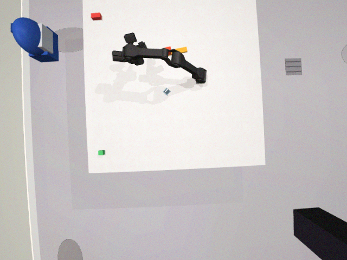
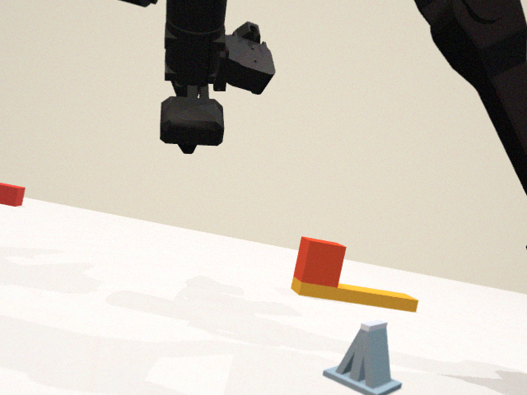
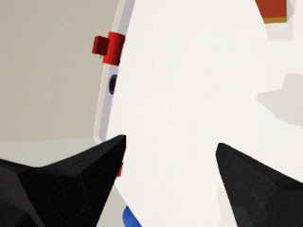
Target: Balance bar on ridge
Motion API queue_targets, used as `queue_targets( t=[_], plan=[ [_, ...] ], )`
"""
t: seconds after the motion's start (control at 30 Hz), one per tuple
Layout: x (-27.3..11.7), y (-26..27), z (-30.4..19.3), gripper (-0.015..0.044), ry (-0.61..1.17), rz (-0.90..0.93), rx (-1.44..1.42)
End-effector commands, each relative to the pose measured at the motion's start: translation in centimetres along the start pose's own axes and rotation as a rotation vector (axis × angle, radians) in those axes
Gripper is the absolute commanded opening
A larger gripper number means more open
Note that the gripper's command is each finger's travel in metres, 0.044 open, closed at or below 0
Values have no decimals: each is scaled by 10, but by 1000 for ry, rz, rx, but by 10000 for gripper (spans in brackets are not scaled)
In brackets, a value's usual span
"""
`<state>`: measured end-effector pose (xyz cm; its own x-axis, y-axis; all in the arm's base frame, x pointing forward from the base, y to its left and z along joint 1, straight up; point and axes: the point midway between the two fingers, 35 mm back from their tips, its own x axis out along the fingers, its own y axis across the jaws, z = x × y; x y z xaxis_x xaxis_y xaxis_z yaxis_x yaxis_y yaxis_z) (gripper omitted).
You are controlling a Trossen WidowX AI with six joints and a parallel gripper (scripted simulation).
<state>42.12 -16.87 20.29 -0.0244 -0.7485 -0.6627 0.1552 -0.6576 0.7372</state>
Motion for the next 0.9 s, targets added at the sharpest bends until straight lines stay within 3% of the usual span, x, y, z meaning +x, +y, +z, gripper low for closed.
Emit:
queue_targets(
  t=[0.0, 0.87],
  plan=[
    [14, 3, 20, 315, -26, -75, -28],
    [63, 2, 156, 315, -27, -522, -73]
  ],
)
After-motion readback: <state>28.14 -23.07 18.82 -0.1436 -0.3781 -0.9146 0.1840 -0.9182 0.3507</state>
